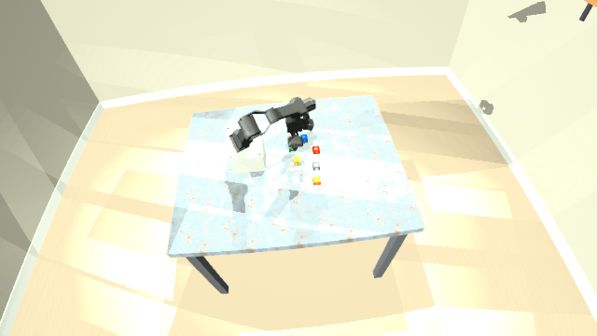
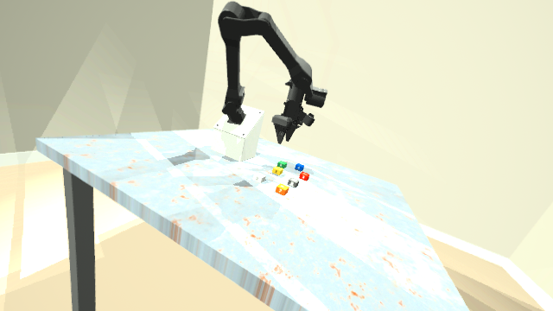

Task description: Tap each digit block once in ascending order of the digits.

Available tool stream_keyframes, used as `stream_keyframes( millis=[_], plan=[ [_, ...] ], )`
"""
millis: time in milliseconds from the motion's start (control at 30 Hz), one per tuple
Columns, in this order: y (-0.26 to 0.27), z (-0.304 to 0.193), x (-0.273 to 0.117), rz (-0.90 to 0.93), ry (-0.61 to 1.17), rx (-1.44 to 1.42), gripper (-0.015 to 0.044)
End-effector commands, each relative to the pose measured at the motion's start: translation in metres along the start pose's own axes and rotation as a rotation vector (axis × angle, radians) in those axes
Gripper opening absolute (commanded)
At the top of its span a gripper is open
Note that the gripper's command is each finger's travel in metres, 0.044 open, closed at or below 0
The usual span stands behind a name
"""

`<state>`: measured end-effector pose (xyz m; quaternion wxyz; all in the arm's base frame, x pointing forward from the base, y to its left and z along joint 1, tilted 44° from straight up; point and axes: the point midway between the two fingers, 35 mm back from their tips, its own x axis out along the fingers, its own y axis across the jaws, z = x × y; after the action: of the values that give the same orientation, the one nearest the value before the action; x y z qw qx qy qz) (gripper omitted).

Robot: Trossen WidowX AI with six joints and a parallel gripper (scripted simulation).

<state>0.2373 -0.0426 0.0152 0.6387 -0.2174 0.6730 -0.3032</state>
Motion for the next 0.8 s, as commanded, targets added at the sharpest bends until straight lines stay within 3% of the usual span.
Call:
stream_keyframes(
  millis=[0, 600, 767],
  plan=[
    [0.008, -0.001, 0.001, -0.002, 0.001, 0.017, 0.0400],
    [0.011, -0.001, 0.001, -0.001, 0.001, 0.017, 0.0400],
    [0.075, -0.008, 0.000, 0.004, 0.000, 0.017, 0.0400]
  ],
)
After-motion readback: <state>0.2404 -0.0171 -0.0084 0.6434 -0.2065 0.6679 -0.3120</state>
